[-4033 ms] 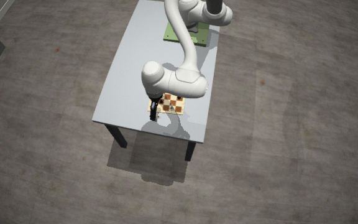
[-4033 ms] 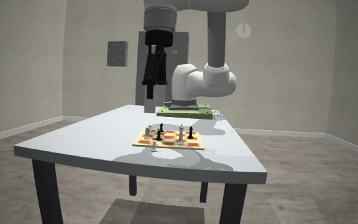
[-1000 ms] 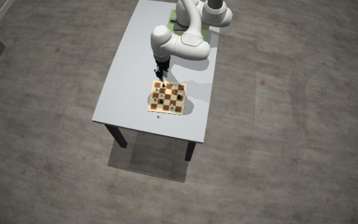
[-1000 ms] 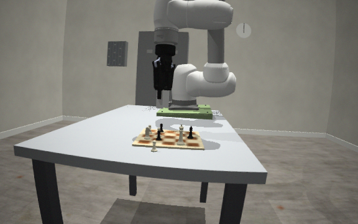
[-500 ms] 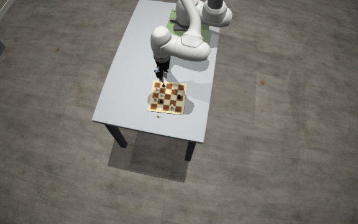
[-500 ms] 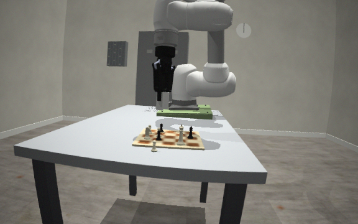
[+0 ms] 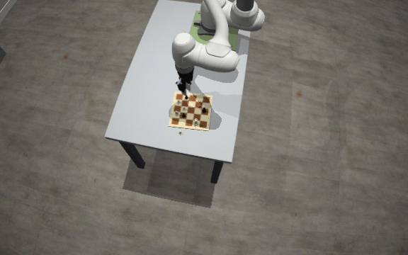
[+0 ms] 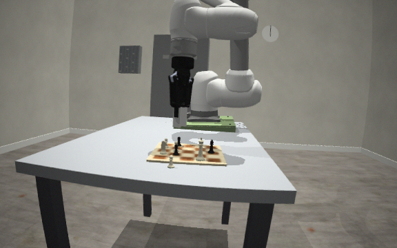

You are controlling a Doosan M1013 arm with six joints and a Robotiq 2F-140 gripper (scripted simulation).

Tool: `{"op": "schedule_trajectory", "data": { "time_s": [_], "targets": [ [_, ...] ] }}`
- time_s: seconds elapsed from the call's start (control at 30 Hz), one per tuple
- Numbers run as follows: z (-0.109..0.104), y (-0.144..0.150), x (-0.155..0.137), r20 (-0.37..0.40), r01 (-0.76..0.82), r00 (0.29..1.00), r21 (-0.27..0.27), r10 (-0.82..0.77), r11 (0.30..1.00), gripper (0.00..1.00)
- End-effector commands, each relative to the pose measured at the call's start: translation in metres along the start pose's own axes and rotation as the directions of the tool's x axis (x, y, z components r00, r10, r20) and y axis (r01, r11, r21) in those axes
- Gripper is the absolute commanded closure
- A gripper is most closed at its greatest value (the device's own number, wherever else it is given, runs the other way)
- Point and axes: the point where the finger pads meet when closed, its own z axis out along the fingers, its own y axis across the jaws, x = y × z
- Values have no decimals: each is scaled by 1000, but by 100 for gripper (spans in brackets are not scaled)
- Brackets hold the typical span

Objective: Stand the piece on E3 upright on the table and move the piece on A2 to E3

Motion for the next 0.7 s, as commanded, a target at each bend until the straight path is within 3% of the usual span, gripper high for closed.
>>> {"op": "schedule_trajectory", "data": {
  "time_s": [0.0,0.67],
  "targets": [
    [3,0,0,0,0,1000,0,0,1000,80],
    [24,0,-1,0,0,1000,0,0,1000,80]
  ]
}}
